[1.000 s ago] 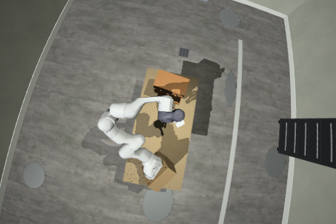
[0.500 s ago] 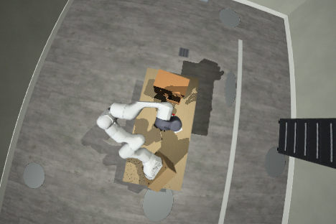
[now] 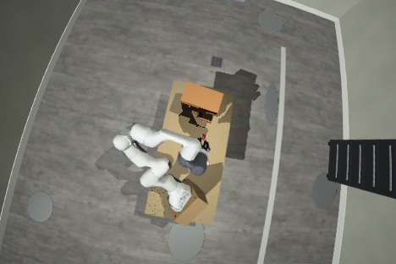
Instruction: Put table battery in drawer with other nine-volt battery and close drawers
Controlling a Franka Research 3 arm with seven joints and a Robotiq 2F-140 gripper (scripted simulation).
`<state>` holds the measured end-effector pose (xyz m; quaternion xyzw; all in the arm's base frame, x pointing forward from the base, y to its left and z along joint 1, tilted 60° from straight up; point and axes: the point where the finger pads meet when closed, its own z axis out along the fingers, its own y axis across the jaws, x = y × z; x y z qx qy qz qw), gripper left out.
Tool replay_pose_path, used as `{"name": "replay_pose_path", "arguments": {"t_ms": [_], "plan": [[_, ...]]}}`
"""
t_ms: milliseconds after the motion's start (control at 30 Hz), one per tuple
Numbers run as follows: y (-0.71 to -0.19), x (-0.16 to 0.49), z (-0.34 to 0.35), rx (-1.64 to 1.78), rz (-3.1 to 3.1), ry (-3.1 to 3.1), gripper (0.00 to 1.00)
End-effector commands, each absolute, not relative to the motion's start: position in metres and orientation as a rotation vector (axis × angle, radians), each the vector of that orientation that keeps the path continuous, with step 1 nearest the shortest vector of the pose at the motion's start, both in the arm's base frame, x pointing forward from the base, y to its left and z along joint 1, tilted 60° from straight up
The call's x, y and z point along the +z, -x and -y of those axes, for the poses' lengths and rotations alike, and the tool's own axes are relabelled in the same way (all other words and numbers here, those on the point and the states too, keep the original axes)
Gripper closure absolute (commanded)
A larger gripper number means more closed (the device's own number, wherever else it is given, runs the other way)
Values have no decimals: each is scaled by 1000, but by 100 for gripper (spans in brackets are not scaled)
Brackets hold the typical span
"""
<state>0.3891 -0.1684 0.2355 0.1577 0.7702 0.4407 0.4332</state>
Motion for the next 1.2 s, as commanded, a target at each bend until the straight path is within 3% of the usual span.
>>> {"name": "replay_pose_path", "arguments": {"t_ms": [0,1167], "plan": [[-393,241,168,998,-1798,-347,86],[-388,235,163,862,-1445,-505,86]]}}
